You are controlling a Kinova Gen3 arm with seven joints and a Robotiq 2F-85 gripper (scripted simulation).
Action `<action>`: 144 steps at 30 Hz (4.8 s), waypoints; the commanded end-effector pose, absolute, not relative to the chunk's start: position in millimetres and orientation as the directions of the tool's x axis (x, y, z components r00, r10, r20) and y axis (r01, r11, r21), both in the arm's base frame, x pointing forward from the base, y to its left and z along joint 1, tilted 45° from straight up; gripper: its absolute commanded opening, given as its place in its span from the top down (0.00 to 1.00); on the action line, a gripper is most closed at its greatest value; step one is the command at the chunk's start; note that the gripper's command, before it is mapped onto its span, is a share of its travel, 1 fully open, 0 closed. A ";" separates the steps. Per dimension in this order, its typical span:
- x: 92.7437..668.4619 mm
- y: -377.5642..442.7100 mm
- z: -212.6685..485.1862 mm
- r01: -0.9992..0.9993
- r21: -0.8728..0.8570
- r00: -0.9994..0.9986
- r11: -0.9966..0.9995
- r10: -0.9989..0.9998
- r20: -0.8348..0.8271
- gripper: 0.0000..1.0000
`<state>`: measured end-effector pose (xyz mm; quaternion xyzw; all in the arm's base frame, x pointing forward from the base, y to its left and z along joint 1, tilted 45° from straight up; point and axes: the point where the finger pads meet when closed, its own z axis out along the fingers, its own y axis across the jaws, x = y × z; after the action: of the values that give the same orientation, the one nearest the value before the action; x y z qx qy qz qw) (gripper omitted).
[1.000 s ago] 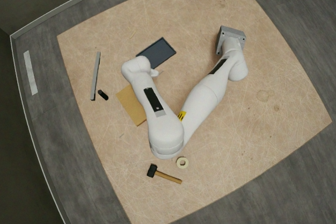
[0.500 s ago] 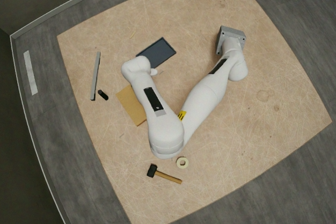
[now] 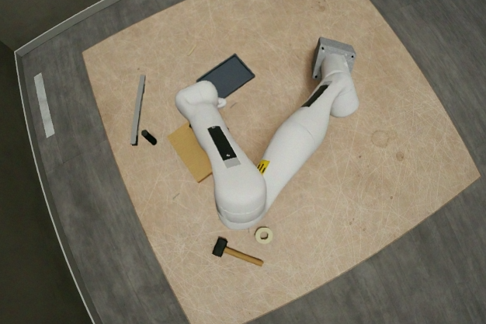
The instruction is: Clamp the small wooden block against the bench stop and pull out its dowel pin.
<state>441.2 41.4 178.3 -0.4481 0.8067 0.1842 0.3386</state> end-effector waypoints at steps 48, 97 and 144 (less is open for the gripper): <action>441.0 40.4 179.3 -0.674 0.232 -0.632 0.701 -0.385 -0.673 0.90; 440.9 40.2 179.5 -0.438 0.434 -0.814 0.787 -0.141 -0.564 0.90; 440.8 40.0 179.7 -0.183 0.579 -0.905 0.795 0.093 -0.414 0.90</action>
<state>440.6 40.6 179.1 -0.0287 0.9222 0.3189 0.2167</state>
